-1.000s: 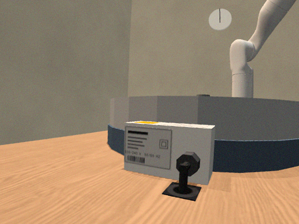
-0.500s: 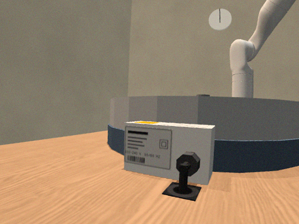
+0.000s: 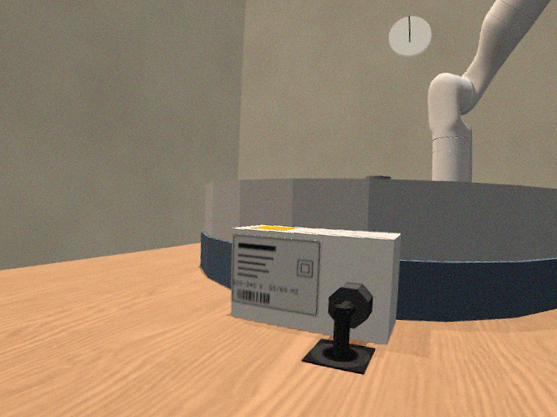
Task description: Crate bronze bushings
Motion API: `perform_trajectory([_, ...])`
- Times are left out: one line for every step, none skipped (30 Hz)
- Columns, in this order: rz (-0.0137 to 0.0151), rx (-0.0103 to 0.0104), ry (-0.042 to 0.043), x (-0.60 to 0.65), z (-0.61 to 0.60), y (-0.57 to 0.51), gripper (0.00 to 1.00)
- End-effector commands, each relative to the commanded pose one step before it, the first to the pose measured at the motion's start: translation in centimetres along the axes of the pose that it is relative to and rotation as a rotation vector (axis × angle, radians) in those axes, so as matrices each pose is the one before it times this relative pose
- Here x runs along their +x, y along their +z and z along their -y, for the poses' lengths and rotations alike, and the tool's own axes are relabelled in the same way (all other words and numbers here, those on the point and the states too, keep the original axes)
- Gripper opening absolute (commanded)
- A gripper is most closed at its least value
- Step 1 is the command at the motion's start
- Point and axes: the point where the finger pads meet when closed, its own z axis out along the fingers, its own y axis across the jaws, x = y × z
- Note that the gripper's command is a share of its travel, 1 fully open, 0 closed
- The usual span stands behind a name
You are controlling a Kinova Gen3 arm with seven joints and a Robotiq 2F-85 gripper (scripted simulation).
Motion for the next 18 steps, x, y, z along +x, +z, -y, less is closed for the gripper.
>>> perform_trajectory([-0.00236, 0.00068, -0.00040, 0.075, 0.034, -0.097, 0.16])
perform_trajectory([0.00000, 0.00000, 0.00000, 0.000, 0.000, 0.000, 0.16])
perform_trajectory([0.00000, 0.00000, 0.00000, 0.000, 0.000, 0.000, 0.16])
perform_trajectory([0.00000, 0.00000, 0.00000, 0.000, 0.000, 0.000, 0.16])
perform_trajectory([0.00000, 0.00000, 0.00000, 0.000, 0.000, 0.000, 0.16])
perform_trajectory([0.00000, 0.00000, 0.00000, 0.000, 0.000, 0.000, 0.16])
perform_trajectory([0.00006, -0.00003, 0.00004, -0.003, -0.004, -1.109, 0.16])
perform_trajectory([-0.00004, 0.00002, -0.00002, 0.000, 0.000, -1.114, 0.16])
perform_trajectory([-0.00004, 0.00002, -0.00002, 0.000, 0.000, -1.114, 0.16])
perform_trajectory([-0.00004, 0.00002, -0.00002, 0.000, 0.000, -1.114, 0.16])
perform_trajectory([-0.00004, 0.00002, -0.00002, 0.000, 0.000, -1.114, 0.16])
perform_trajectory([0.00000, 0.00000, 0.00000, 0.000, 0.000, 0.000, 0.16])
perform_trajectory([0.00000, 0.00000, 0.00000, 0.000, 0.000, 0.000, 0.16])
perform_trajectory([0.00000, 0.00000, 0.00000, 0.000, 0.000, 0.000, 0.16])
perform_trajectory([0.00000, 0.00000, 0.00000, 0.000, 0.000, 0.000, 0.16])
perform_trajectory([0.00000, 0.00000, 0.00000, 0.000, 0.000, 0.000, 0.16])
perform_trajectory([0.00000, 0.00000, 0.00000, 0.000, 0.000, 0.000, 0.16])
perform_trajectory([0.00000, 0.00000, 0.00000, 0.000, 0.000, 0.000, 0.16])
